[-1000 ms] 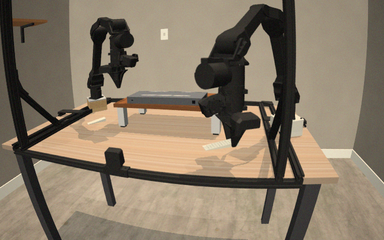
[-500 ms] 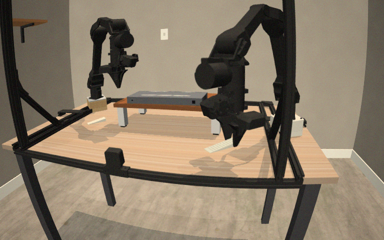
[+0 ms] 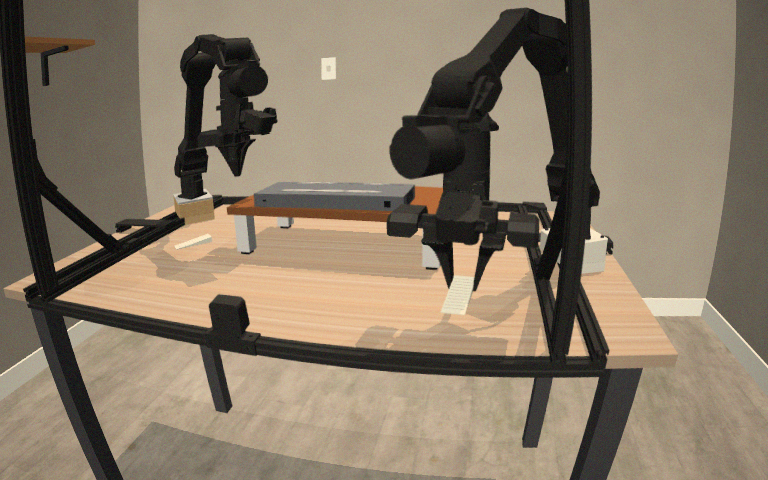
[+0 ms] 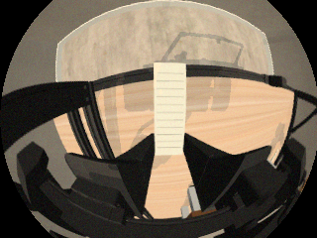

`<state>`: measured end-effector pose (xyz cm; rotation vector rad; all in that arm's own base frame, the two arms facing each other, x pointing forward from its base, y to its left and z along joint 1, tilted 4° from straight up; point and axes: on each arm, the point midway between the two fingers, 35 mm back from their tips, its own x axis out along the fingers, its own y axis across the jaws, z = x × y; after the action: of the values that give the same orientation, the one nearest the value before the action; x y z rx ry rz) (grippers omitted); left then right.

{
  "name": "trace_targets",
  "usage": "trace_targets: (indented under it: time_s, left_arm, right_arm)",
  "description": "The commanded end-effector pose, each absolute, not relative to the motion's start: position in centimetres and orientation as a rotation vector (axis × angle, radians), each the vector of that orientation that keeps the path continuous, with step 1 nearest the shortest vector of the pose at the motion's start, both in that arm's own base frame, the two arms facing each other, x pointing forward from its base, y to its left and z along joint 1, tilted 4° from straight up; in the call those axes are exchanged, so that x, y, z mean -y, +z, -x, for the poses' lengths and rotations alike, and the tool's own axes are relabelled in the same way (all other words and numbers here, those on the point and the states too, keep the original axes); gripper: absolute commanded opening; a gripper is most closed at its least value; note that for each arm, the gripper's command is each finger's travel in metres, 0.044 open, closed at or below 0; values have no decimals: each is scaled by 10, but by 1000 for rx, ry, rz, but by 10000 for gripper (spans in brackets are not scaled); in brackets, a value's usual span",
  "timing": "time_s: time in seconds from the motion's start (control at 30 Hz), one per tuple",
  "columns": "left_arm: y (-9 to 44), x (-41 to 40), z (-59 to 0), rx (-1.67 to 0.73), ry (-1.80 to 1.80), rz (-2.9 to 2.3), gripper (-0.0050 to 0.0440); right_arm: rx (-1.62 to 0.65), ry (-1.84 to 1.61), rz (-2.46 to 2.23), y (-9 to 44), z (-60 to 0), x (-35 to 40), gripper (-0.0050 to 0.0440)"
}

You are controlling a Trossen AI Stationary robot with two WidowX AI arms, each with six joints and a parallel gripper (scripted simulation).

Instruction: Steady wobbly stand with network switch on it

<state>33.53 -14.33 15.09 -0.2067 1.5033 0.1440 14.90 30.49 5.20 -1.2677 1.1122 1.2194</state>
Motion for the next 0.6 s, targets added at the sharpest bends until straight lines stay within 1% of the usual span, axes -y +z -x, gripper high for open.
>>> trace_targets:
  time_s: [0.0, 0.47, 0.57]
  left_arm:
    - [151, 143, -335, -1503, 144, 207, 0]
    - [151, 143, -335, -1503, 144, 207, 0]
    - [151, 143, -335, -1503, 144, 207, 0]
  right_arm:
    - [-1092, 1257, 1293, 53, -149, -305, 0]
    - [-1092, 1257, 1293, 53, -149, -305, 0]
    - [-961, 1241, 1201, 75, -162, -333, 0]
